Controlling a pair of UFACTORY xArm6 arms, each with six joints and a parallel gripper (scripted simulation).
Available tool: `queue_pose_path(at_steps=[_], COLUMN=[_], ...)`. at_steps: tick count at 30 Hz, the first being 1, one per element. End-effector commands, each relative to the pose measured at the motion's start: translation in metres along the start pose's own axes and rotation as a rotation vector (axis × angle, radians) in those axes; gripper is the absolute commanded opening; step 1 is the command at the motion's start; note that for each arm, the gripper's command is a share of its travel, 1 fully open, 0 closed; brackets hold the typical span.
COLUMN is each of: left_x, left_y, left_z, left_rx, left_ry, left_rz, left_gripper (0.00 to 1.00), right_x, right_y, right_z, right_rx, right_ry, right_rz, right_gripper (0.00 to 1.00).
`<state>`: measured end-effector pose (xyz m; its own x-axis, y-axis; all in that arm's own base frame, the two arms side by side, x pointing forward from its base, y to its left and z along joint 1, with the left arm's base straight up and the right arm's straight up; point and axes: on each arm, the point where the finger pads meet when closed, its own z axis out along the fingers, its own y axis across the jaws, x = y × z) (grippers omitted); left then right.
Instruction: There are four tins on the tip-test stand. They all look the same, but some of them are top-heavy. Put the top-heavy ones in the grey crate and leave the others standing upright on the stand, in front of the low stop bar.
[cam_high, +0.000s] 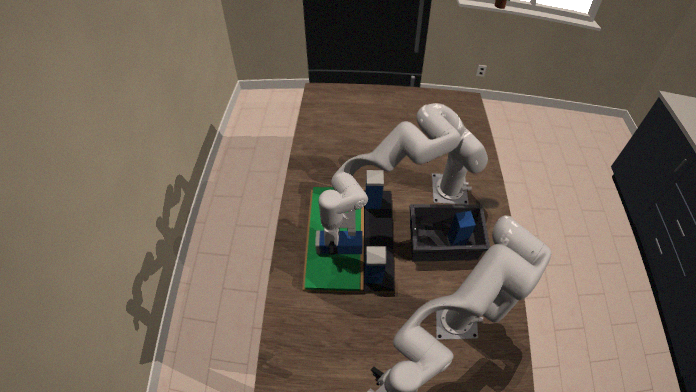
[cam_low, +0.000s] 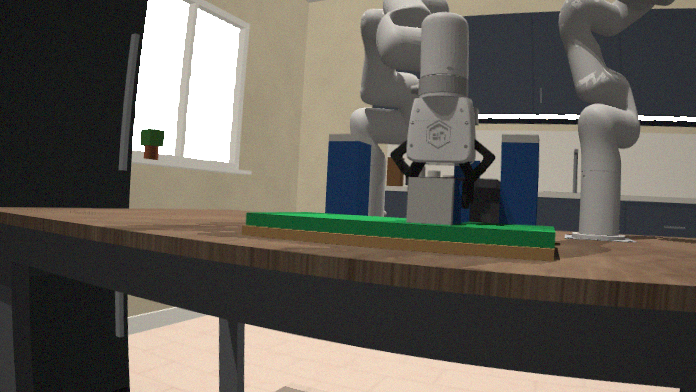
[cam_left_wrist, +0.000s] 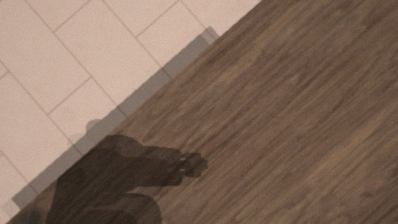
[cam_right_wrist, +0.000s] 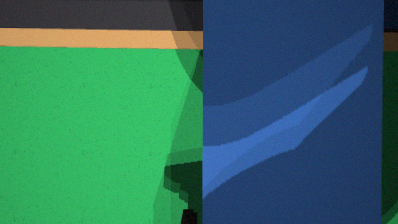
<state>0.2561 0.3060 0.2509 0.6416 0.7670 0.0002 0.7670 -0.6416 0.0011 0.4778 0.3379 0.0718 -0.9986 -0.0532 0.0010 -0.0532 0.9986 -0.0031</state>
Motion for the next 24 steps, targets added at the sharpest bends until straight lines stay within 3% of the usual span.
queue_pose_path(at_steps=[1, 15, 24], left_x=[0.001, 0.001, 0.001], left_y=[0.0, 0.0, 0.0], left_z=[-0.002, -0.002, -0.002], left_rx=[0.0, 0.0, 0.0], left_ry=[0.004, 0.004, 0.004], left_rz=[0.0, 0.0, 0.0], left_gripper=[1.0, 1.0, 1.0], right_x=[-0.002, -0.002, -0.001], right_y=[0.001, 0.001, 0.001], right_z=[-0.003, -0.005, -0.046], right_rx=[-0.003, -0.003, -0.003], right_ry=[-0.005, -0.005, -0.004], right_rz=[0.0, 0.0, 0.0], right_gripper=[0.84, 0.84, 0.84])
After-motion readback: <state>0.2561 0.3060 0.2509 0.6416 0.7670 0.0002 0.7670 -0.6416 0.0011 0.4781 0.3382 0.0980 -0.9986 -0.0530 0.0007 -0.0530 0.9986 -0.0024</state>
